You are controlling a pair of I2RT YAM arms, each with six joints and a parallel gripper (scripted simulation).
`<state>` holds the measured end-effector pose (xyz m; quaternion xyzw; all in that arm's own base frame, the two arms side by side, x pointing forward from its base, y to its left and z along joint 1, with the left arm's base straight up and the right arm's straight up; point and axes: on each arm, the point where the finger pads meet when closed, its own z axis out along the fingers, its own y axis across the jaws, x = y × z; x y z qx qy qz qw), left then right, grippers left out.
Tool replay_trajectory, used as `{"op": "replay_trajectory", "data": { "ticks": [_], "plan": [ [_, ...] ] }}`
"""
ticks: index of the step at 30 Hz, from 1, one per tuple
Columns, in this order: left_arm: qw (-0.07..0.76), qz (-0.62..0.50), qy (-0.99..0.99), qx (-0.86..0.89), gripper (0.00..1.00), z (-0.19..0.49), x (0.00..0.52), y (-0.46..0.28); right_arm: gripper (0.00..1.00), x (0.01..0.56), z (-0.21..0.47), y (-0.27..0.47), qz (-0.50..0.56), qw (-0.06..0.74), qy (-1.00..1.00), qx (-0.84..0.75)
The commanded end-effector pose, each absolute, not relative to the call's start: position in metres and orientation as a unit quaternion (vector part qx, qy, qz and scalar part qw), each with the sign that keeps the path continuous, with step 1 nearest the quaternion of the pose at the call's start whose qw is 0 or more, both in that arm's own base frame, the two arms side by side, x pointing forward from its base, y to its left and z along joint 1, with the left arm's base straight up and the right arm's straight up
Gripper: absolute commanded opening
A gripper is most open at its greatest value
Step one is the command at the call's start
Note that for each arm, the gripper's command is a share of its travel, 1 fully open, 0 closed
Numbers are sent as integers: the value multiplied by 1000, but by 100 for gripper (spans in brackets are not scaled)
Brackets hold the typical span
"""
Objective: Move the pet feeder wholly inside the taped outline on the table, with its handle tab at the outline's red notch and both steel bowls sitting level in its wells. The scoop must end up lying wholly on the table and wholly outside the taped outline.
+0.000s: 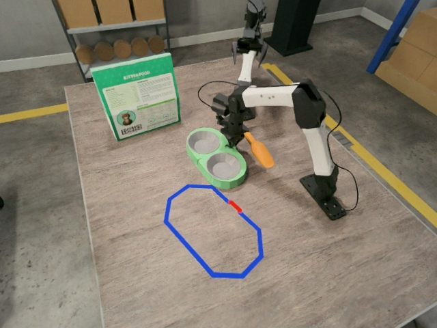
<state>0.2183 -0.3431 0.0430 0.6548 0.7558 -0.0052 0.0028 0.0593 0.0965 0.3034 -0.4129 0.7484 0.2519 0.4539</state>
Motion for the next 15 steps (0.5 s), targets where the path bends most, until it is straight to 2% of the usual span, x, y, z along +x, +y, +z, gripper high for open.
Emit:
{"op": "replay_trajectory", "data": {
  "ticks": [1,15],
  "plan": [
    [23,-6,757,653,10,53,232,-332,100,60,304,97,252,453,749,-413],
    [14,-3,769,639,10,52,245,-299,100,60,304,97,252,453,749,-413]
  ]
}}
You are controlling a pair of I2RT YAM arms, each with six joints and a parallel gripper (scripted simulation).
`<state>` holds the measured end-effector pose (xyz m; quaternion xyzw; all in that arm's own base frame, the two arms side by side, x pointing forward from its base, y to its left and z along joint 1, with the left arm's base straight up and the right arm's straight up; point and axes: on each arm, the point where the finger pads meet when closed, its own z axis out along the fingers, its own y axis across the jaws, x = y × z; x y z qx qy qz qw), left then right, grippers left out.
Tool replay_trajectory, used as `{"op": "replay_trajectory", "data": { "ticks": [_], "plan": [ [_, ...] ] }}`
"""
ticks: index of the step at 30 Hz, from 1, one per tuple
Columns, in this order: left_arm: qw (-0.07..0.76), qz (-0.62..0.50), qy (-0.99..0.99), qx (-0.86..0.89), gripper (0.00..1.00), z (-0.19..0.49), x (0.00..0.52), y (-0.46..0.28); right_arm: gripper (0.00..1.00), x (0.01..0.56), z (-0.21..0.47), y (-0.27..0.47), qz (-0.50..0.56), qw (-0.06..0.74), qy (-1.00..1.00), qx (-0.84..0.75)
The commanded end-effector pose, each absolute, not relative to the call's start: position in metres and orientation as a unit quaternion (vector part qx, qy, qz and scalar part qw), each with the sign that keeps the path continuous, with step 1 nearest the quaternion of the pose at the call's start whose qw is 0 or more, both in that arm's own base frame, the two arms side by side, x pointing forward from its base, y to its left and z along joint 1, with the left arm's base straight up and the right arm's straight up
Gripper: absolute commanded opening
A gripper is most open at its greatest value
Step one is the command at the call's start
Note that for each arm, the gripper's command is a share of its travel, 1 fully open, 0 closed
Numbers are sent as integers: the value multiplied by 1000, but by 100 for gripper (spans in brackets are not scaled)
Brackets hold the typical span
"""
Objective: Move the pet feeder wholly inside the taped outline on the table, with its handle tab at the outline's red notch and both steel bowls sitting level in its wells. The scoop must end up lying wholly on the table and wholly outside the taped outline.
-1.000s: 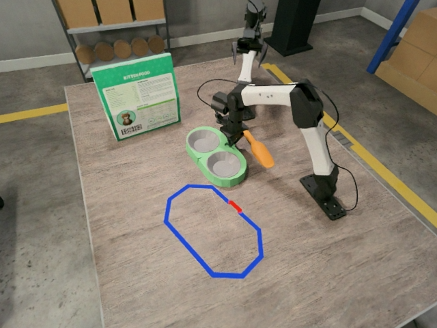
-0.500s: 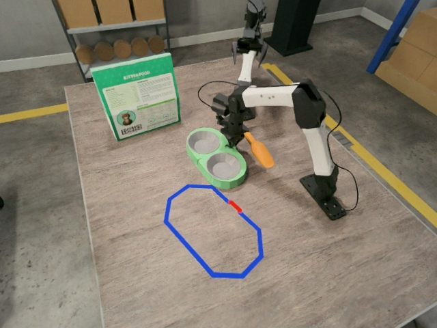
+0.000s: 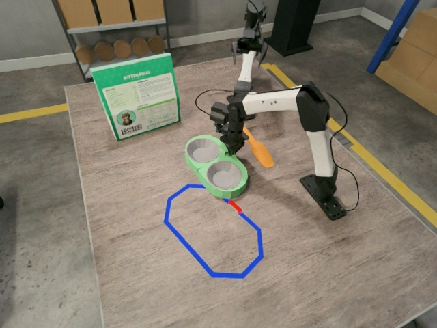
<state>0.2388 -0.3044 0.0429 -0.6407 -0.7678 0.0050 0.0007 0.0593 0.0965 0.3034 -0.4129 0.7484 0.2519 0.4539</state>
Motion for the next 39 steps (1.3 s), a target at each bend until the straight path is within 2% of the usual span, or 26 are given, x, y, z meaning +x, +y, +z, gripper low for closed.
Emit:
{"op": "replay_trajectory", "data": {
  "ticks": [1,20,39],
  "plan": [
    [-14,3,-769,-639,10,52,245,-299,100,60,304,97,252,453,749,-413],
    [-19,-1,-768,-640,10,52,250,-295,100,62,309,98,255,461,747,-406],
    [-19,-4,-777,-629,10,51,281,-238,100,65,326,106,274,487,728,-398]
  ]
}}
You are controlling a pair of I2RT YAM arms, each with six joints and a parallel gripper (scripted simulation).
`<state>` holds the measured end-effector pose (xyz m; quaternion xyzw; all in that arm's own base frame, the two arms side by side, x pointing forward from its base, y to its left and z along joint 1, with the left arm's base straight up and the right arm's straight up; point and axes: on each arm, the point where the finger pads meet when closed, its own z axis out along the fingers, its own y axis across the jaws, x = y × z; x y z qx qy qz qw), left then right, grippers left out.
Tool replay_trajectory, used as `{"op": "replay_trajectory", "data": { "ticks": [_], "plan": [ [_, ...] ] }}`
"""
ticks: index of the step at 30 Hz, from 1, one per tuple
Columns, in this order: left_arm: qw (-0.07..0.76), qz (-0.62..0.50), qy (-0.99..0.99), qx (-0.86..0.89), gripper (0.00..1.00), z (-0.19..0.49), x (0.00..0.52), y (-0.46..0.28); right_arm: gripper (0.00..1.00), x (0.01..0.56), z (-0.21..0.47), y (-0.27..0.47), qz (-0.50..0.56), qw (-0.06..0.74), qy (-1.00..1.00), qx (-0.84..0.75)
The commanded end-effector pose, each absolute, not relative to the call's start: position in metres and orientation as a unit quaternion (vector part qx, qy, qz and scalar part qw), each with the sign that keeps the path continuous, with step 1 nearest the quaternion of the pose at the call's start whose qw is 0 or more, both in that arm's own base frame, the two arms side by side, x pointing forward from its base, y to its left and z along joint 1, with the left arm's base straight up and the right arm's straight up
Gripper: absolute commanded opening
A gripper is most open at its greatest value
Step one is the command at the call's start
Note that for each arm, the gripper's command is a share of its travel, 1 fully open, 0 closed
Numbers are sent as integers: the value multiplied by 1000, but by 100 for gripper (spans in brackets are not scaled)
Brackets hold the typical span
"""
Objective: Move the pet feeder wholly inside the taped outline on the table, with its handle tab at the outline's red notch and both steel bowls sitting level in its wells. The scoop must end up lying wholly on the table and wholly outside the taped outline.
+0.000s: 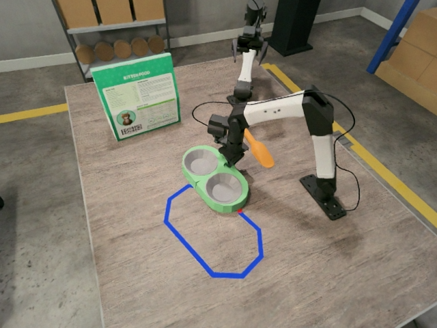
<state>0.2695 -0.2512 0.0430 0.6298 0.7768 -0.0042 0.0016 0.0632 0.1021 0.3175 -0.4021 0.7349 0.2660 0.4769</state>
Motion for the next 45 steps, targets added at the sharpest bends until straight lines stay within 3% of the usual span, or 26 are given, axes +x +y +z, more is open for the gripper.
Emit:
{"op": "replay_trajectory", "data": {
  "ticks": [1,28,45],
  "plan": [
    [19,4,778,628,10,51,283,-234,100,65,327,106,275,488,727,-397],
    [-4,4,800,600,10,40,330,-139,100,67,334,109,282,500,718,-393],
    [-3,4,804,595,10,41,335,-132,100,67,333,108,279,499,719,-395]
  ]
}}
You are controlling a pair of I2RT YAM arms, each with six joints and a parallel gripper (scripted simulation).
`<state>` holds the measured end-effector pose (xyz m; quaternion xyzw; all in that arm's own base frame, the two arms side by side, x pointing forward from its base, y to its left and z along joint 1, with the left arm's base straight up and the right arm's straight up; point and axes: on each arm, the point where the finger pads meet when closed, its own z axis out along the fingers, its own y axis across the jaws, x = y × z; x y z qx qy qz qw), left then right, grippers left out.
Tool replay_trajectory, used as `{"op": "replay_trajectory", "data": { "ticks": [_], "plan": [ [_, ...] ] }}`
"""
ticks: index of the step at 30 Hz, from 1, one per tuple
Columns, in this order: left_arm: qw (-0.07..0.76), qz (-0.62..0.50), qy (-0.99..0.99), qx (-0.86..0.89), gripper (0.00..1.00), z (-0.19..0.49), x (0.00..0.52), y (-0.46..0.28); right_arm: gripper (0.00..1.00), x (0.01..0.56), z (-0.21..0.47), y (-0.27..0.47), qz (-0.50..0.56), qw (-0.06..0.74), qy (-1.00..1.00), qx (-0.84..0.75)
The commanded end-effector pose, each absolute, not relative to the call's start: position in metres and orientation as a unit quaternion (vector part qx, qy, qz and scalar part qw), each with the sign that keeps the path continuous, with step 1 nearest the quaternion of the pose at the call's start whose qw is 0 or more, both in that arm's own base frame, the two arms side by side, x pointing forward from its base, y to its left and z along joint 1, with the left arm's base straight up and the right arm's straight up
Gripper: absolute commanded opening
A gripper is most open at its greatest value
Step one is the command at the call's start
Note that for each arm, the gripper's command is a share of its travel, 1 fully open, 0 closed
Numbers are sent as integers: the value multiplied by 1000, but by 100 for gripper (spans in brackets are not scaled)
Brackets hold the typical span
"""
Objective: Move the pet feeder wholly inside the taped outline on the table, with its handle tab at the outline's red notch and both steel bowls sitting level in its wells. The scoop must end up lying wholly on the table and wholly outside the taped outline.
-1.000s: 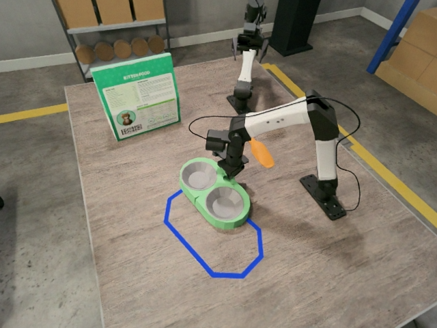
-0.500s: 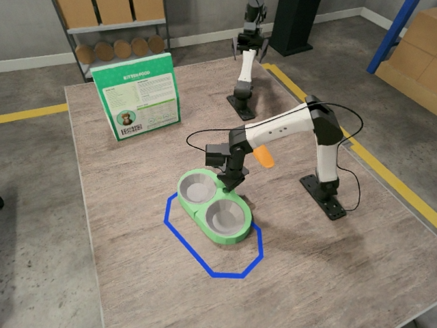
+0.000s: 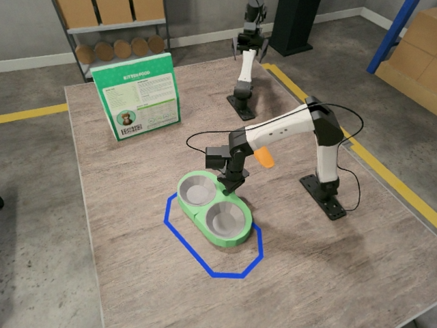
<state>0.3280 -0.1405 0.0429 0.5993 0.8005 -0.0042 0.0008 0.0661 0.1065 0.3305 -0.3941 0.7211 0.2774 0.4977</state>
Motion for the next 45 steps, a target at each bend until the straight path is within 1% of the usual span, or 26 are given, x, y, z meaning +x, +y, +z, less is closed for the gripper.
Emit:
{"op": "replay_trajectory", "data": {
  "ticks": [1,8,17,32,34,36,45],
  "plan": [
    [-3,4,804,595,10,41,335,-132,100,67,333,108,279,499,719,-395],
    [-5,3,802,597,10,42,340,-121,100,67,333,108,279,499,719,-395],
    [-7,2,812,583,10,42,358,-86,100,67,333,108,279,499,719,-395],
    [0,5,822,569,10,42,368,-75,100,67,333,108,279,499,719,-395],
    [6,3,821,571,33,46,364,-78,100,67,333,108,279,499,719,-395],
    [6,3,821,571,33,46,364,-78,100,67,333,108,279,499,719,-395],
    [34,16,822,568,33,91,368,-77,100,67,333,108,279,499,719,-395]
  ]
}}
